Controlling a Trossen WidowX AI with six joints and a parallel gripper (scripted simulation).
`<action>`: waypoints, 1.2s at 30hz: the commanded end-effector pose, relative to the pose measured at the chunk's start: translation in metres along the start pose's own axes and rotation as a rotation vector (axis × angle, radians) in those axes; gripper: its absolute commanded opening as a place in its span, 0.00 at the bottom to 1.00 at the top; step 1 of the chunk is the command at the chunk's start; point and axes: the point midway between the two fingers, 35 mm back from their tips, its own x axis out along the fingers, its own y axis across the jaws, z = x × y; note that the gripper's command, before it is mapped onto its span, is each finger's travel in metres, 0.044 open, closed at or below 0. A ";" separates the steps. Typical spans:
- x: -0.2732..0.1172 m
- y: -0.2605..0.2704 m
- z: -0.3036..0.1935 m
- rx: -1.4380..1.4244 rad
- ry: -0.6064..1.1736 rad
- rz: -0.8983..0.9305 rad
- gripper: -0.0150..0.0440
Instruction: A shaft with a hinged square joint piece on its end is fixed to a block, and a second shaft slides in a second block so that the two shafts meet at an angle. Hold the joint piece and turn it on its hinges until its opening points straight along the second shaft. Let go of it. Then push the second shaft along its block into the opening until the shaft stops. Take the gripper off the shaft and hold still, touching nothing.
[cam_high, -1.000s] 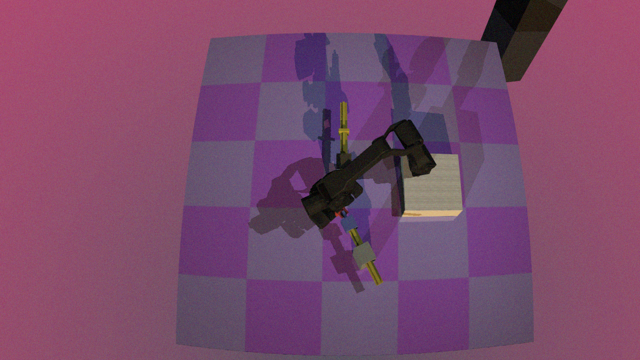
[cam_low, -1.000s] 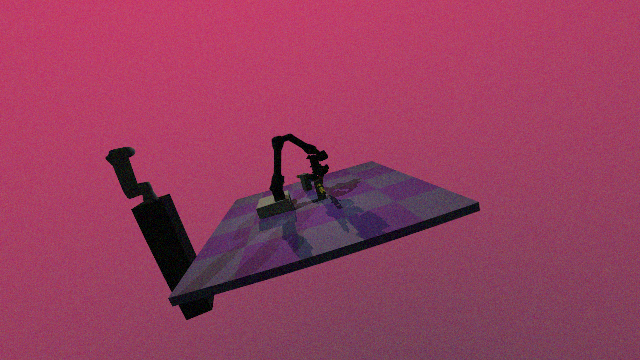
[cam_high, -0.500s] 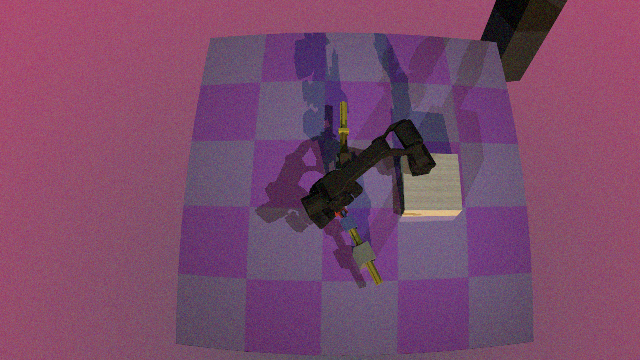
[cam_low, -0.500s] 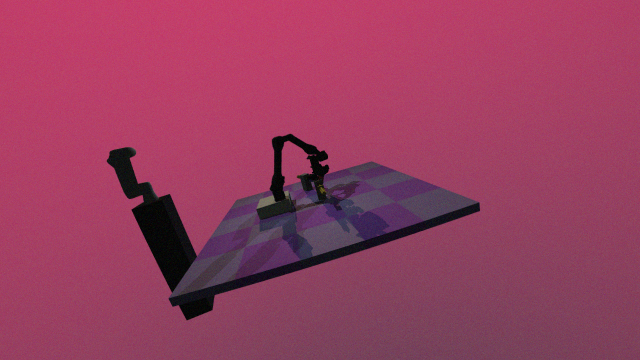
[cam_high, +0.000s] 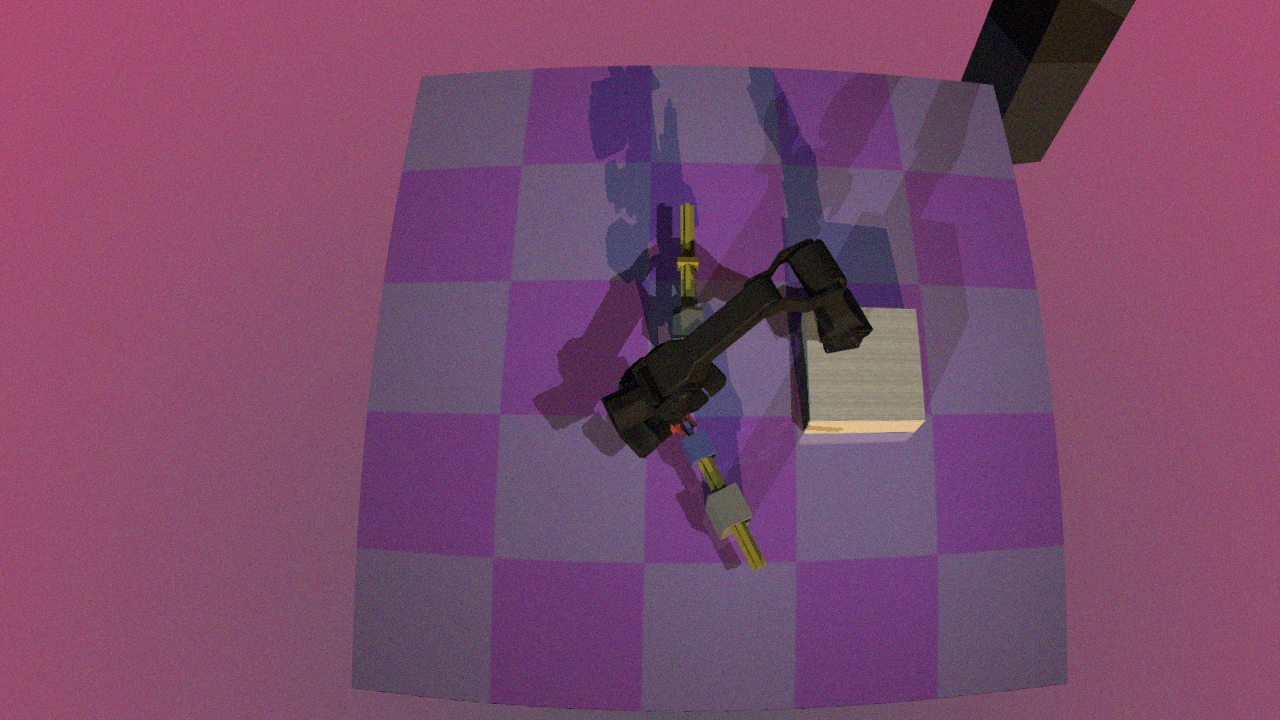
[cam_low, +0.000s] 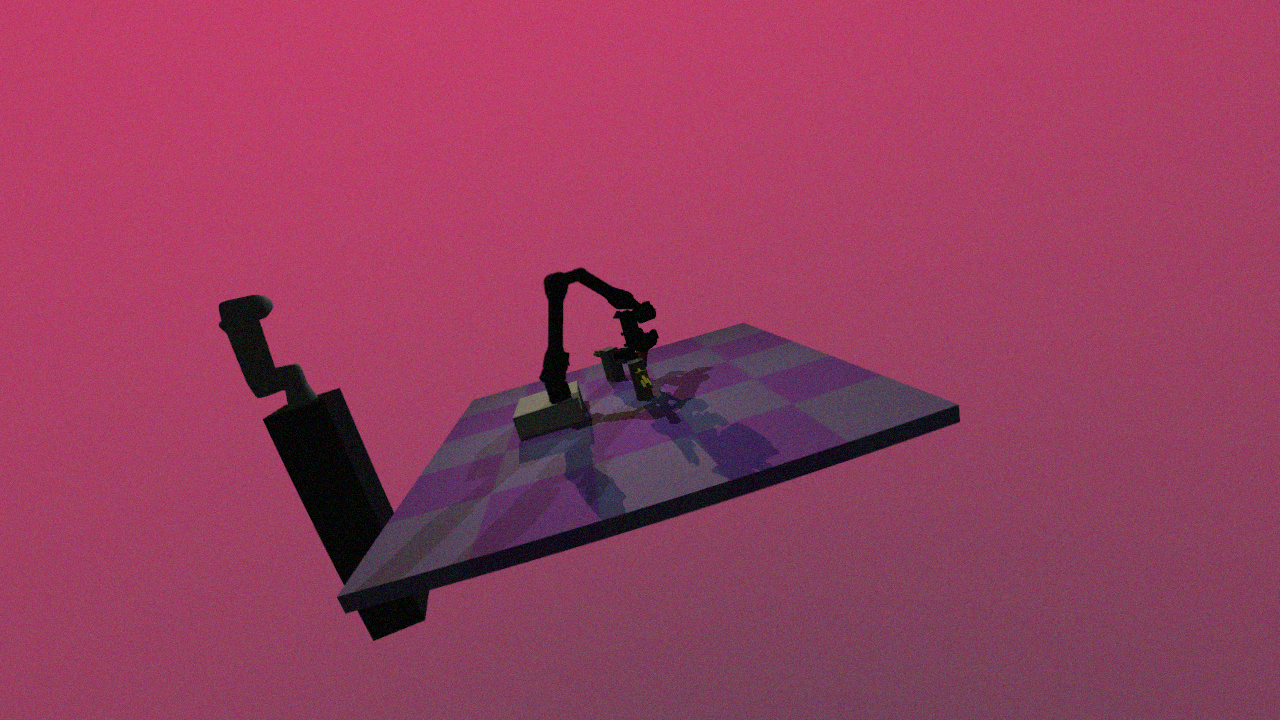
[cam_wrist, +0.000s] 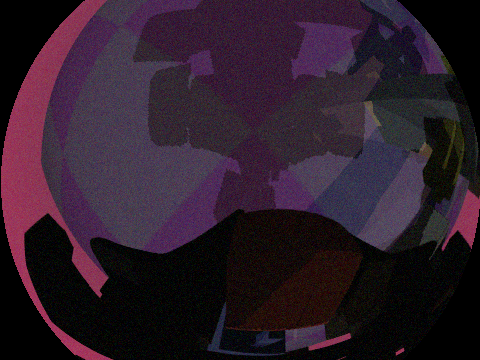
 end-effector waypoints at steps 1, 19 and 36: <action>0.000 0.000 0.000 0.000 0.000 0.000 0.50; 0.000 -0.002 0.000 0.042 -0.013 -0.001 0.25; -0.004 -0.013 -0.001 0.350 -0.102 -0.030 0.25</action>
